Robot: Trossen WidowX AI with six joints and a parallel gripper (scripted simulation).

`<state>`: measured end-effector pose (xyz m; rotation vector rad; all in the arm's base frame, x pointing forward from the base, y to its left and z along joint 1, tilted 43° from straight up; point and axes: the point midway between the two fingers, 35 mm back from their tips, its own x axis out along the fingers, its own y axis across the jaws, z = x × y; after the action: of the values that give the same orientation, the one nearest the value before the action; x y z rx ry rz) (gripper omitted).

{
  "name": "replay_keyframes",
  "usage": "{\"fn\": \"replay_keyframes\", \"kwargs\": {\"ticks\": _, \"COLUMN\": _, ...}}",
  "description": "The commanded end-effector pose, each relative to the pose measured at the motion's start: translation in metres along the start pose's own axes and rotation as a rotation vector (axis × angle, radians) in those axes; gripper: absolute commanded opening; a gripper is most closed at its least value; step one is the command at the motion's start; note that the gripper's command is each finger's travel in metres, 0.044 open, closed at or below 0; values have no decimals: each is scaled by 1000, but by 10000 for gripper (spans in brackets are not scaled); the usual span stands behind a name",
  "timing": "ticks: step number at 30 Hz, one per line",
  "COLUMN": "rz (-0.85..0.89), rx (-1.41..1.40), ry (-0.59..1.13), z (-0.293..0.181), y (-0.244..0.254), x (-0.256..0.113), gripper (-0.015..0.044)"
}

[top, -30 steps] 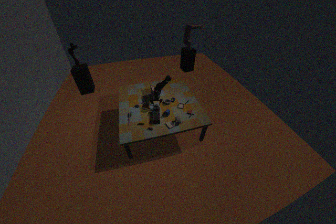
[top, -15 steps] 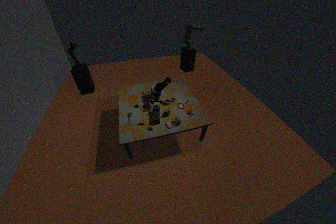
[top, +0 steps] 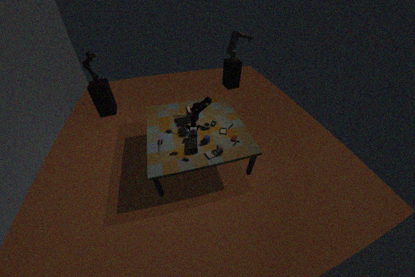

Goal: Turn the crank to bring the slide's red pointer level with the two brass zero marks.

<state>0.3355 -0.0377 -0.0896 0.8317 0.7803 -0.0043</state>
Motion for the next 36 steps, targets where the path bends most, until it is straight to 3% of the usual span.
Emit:
{"fn": "replay_keyframes", "kwargs": {"ticks": 1, "rz": -4, "rx": 4, "ry": 1, "z": -2, "y": -1, "x": 0, "gripper": 282}}
{"fn": "replay_keyframes", "kwargs": {"ticks": 12, "rz": -4, "rx": 4, "ry": 1, "z": -2, "y": -1, "x": 0, "gripper": 0}}
{"fn": "replay_keyframes", "kwargs": {"ticks": 36, "rz": -5, "rx": 3, "ry": 1, "z": 3, "y": -16, "x": -4, "gripper": 0}}
